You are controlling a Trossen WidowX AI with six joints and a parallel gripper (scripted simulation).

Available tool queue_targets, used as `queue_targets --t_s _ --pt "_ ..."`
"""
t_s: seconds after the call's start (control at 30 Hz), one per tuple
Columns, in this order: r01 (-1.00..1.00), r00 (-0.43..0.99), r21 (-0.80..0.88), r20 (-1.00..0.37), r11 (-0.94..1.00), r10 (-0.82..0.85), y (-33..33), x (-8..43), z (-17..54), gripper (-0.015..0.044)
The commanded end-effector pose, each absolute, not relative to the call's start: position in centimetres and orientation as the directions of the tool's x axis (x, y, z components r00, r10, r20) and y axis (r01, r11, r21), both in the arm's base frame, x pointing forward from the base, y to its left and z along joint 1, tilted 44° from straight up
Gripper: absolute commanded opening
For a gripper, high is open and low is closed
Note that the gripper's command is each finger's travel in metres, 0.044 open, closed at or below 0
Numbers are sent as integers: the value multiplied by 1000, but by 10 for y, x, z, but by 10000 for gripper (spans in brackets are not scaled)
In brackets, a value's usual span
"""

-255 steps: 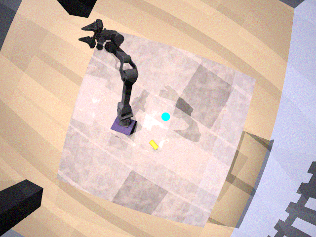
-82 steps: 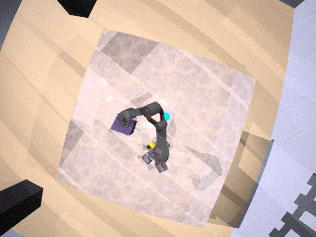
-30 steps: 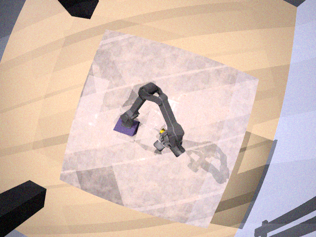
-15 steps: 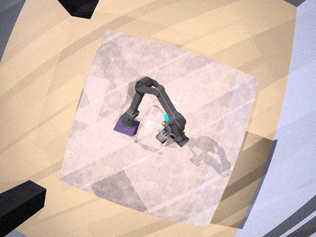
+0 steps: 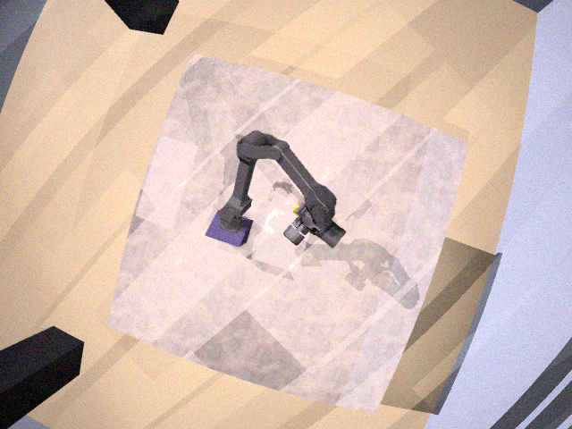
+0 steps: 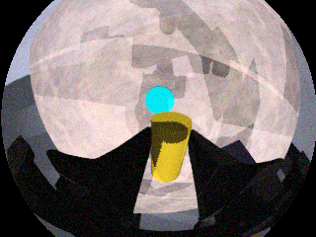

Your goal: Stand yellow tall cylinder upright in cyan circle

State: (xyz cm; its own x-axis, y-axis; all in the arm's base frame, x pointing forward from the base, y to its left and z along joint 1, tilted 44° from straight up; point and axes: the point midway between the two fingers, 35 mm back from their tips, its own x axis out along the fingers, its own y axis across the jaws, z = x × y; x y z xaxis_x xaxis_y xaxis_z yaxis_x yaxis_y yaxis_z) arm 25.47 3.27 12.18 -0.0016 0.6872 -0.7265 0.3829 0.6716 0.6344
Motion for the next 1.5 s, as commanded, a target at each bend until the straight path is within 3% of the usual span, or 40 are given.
queue_targets --t_s 0.0,1.47 --pt "378 -1 642 -721 667 693 40 250 130 105" --pt "334 -22 455 -872 826 489 55 230 110 105"
